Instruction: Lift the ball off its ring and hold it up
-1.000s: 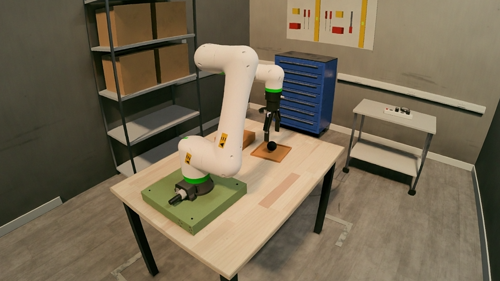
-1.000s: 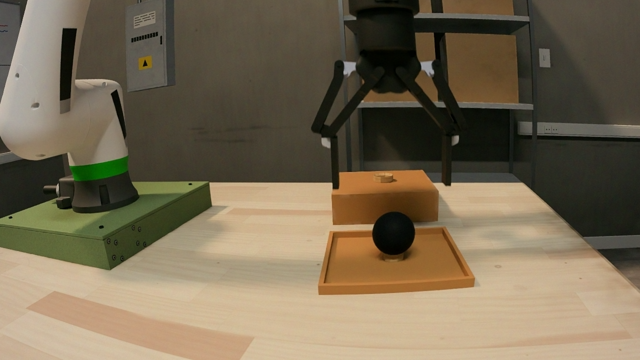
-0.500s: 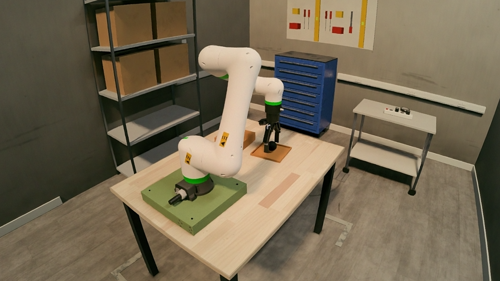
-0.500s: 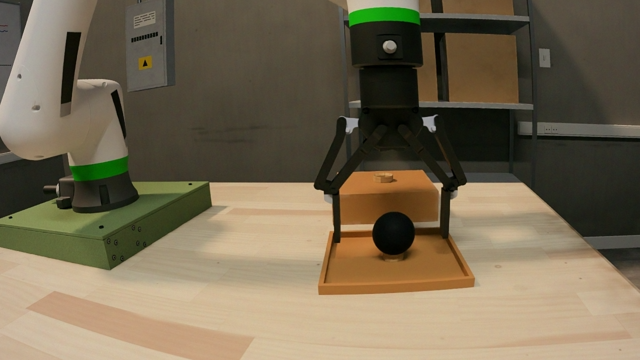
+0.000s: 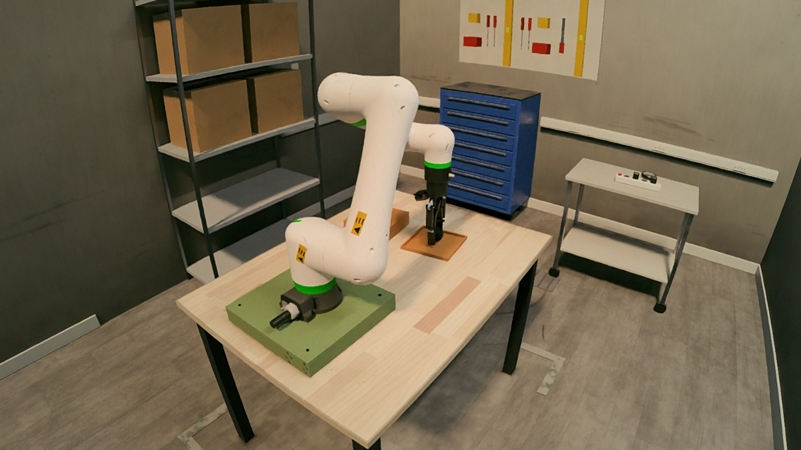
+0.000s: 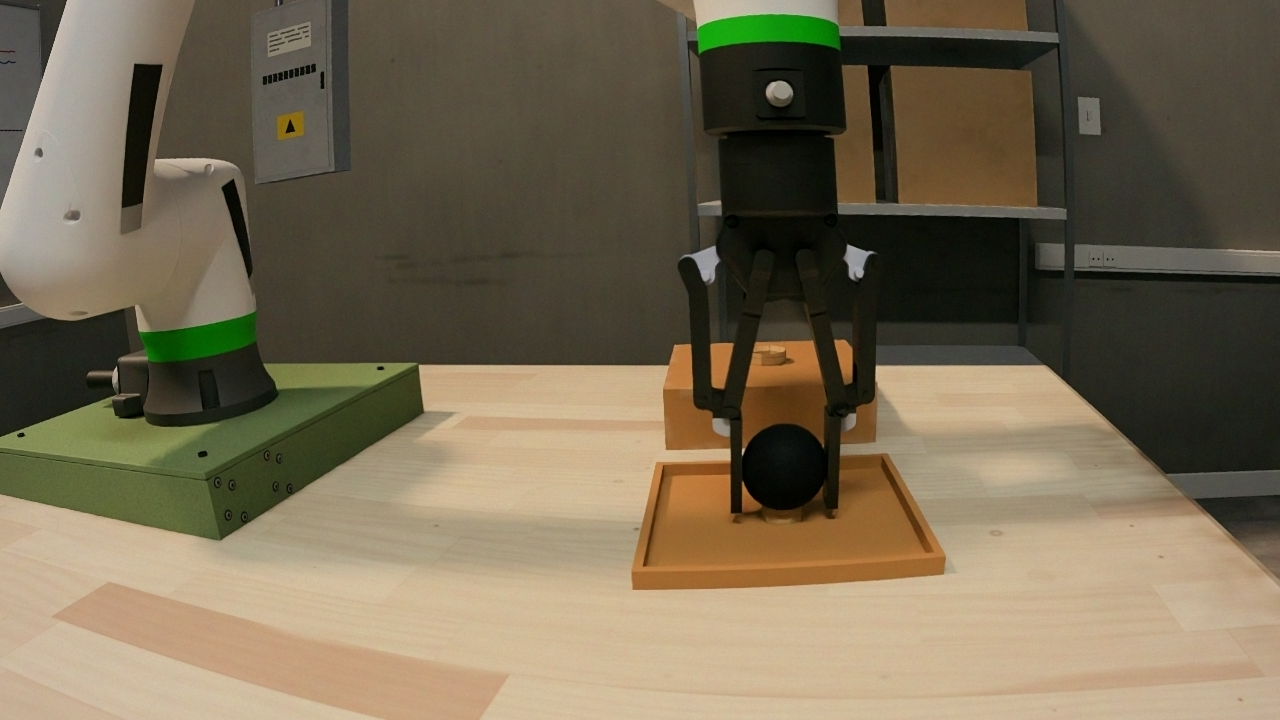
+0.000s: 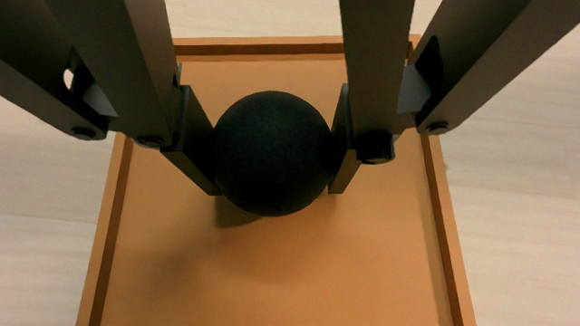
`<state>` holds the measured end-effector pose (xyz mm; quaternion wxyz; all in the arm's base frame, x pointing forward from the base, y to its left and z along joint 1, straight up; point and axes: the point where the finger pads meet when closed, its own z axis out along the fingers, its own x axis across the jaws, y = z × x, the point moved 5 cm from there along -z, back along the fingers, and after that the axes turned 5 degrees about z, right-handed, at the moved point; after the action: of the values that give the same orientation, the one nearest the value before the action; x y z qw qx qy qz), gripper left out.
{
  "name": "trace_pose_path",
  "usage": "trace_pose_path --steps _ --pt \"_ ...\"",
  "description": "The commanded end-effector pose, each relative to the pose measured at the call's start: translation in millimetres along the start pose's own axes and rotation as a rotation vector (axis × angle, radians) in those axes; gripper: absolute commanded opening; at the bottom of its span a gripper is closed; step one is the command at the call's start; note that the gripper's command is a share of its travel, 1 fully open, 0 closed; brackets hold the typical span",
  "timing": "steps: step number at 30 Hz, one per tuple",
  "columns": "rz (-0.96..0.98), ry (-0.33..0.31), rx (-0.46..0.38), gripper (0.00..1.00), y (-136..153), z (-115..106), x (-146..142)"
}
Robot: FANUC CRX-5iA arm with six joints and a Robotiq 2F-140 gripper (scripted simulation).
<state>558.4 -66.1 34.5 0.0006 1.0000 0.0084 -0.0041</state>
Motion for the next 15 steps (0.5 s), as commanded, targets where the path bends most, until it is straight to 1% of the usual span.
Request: trace_pose_path --steps 1,3,5,11,12,15 --pt "0.000 0.002 0.000 0.10 0.1 -1.0 0.7" --pt "0.000 0.002 0.000 0.10 0.1 -1.4 0.7" --pt "0.000 0.002 0.000 0.10 0.0 -9.1 1.0" --pt "0.000 0.003 -0.001 0.10 -0.1 -71.2 1.1" --pt "0.000 0.003 -0.001 0.10 0.0 -76.6 0.9" --pt "0.000 0.003 -0.001 0.10 0.0 -79.0 0.8"
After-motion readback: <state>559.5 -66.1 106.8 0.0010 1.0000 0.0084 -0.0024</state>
